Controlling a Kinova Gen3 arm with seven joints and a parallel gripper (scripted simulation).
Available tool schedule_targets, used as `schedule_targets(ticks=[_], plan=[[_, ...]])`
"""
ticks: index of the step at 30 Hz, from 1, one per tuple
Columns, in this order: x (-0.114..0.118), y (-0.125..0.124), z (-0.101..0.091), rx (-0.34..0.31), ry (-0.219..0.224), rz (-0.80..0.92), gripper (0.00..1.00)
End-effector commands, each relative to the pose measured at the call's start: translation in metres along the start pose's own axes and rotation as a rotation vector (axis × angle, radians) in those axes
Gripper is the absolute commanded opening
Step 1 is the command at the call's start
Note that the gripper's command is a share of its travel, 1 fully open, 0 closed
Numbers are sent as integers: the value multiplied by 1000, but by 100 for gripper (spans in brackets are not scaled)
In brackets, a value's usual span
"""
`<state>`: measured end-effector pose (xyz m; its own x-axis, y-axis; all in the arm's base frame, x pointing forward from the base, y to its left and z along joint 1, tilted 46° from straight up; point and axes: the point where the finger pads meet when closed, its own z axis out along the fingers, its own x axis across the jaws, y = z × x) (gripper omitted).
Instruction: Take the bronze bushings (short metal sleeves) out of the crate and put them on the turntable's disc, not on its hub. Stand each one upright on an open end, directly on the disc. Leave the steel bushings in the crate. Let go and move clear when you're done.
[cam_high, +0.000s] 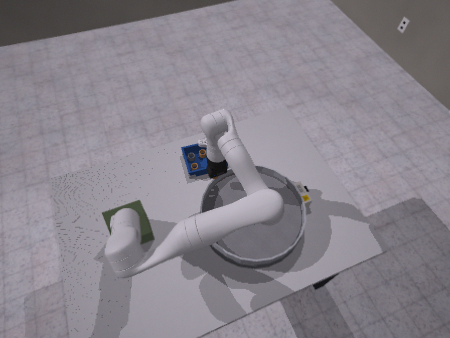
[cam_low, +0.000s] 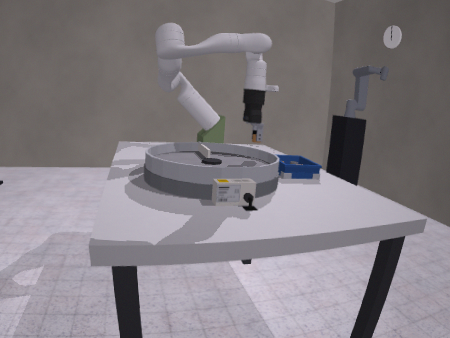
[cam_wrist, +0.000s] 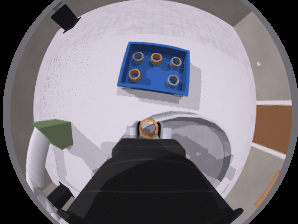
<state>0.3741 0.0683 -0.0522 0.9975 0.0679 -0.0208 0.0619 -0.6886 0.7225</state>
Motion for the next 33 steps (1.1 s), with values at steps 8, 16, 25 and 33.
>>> schedule_targets(ticks=[8,16,25,33], plan=[[0,89,-2,8,0,18,0],[-2,118,-4,8,4,15,0],[-3,123,-3,8,4,15,0],[-3,123,-3,8,4,15,0]])
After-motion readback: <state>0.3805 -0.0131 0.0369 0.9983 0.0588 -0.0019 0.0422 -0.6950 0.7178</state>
